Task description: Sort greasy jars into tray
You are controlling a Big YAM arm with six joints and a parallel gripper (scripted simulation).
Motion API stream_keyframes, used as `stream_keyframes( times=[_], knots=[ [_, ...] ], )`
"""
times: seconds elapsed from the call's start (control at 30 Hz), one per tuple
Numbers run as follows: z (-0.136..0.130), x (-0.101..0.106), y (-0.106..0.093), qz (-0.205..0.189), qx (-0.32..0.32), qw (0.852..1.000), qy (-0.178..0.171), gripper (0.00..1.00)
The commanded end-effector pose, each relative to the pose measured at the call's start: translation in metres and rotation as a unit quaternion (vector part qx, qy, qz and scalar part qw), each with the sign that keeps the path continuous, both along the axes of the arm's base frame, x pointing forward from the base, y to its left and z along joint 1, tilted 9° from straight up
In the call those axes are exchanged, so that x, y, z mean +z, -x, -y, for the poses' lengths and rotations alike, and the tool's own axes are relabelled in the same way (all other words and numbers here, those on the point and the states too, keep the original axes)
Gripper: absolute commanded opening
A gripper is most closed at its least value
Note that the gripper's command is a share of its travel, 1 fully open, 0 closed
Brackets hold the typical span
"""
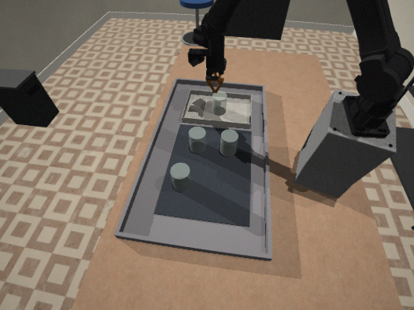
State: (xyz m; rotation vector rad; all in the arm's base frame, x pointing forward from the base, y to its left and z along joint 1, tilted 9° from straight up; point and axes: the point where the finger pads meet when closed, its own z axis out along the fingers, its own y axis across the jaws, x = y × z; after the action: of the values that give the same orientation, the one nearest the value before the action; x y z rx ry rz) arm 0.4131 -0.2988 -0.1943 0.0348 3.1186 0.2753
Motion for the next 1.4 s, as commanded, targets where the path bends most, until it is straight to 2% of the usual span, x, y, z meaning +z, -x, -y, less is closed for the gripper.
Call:
stream_keyframes(
  times=[0.0,0.27,0.3,1.1,1.37],
  knots=[
    [0.016,0.02,-0.008,0.017,-0.003,1.0,0.012,1.0],
    [0.016,0.02,-0.008,0.017,-0.003,1.0,0.012,1.0],
    [0.017,0.025,0.002,0.017,-0.003,1.0,0.012,1.0],
    [0.017,0.025,0.002,0.017,-0.003,1.0,0.012,1.0],
    [-0.046,0.035,-0.013,0.017,-0.003,1.0,0.012,1.0]
  ],
)
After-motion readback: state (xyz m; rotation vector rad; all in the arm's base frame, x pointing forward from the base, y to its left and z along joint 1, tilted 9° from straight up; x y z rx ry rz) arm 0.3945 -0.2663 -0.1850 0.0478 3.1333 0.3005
